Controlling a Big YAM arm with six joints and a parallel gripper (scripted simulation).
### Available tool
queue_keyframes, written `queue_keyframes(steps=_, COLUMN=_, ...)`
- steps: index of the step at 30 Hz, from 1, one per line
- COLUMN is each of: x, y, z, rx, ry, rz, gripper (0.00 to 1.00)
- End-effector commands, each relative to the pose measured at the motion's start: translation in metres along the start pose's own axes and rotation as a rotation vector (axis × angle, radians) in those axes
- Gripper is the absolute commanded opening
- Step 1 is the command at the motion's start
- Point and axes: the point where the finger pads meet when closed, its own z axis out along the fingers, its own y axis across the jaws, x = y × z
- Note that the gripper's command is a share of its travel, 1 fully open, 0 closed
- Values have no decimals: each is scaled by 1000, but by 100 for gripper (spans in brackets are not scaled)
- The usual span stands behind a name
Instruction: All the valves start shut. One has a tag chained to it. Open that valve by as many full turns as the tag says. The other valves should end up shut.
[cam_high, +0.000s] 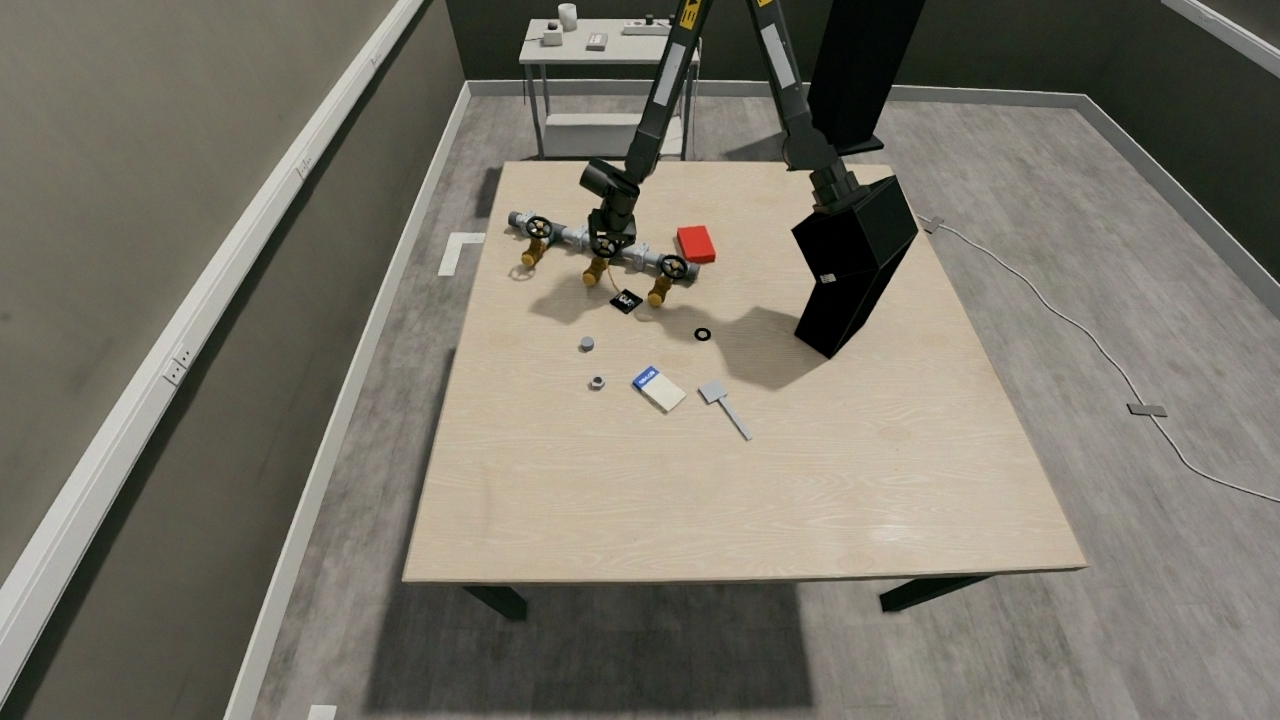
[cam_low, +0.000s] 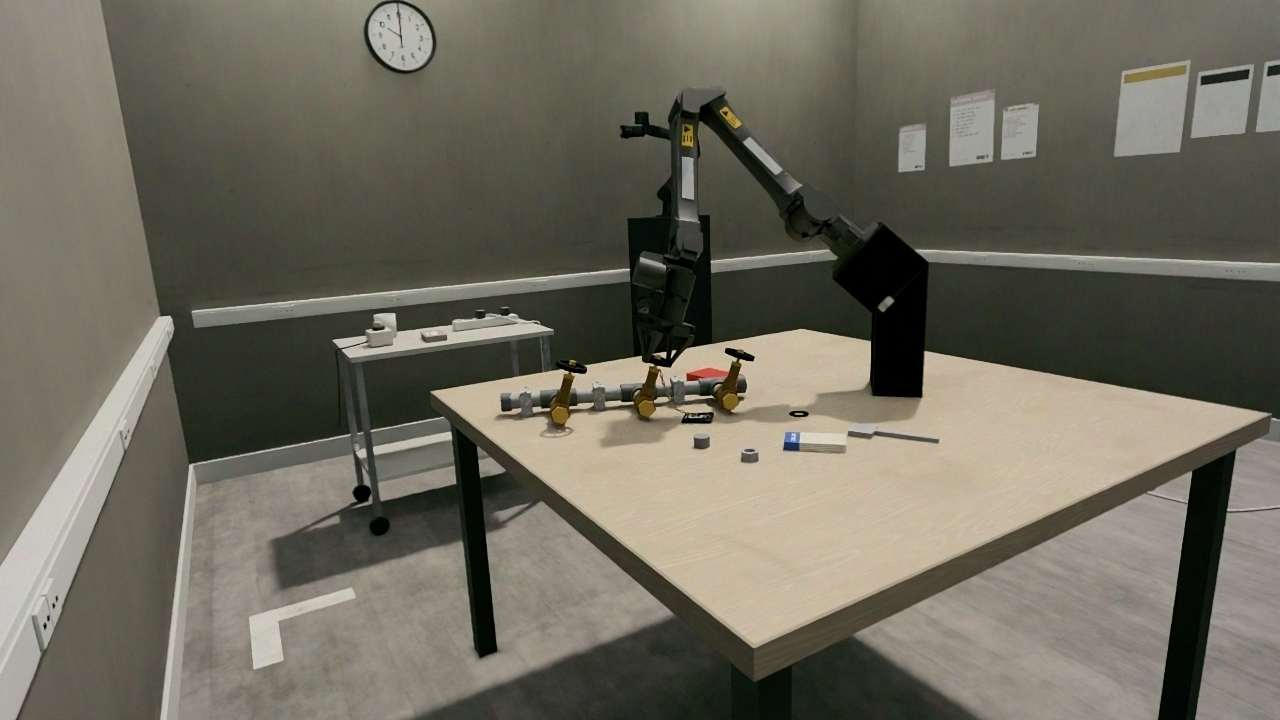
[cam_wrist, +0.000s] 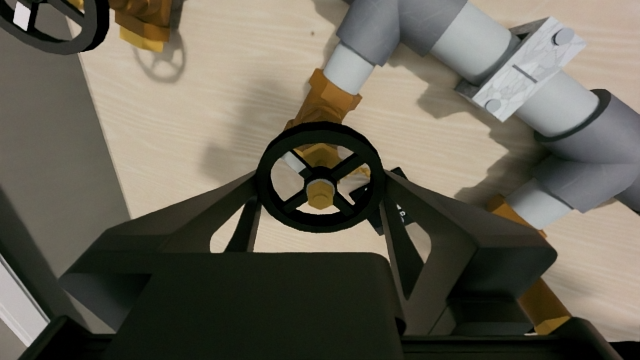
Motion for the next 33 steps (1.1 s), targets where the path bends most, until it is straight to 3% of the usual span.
queue_keyframes(steps=1, x=-5, y=1, z=0, rx=-1, ry=-16, rz=31, gripper=0)
queue_keyframes(steps=20, x=-5, y=1, z=0, rx=-1, ry=-16, rz=24, gripper=0)
queue_keyframes(steps=33, x=-5, y=2, z=0, rx=1, ry=-16, rz=-218, gripper=0)
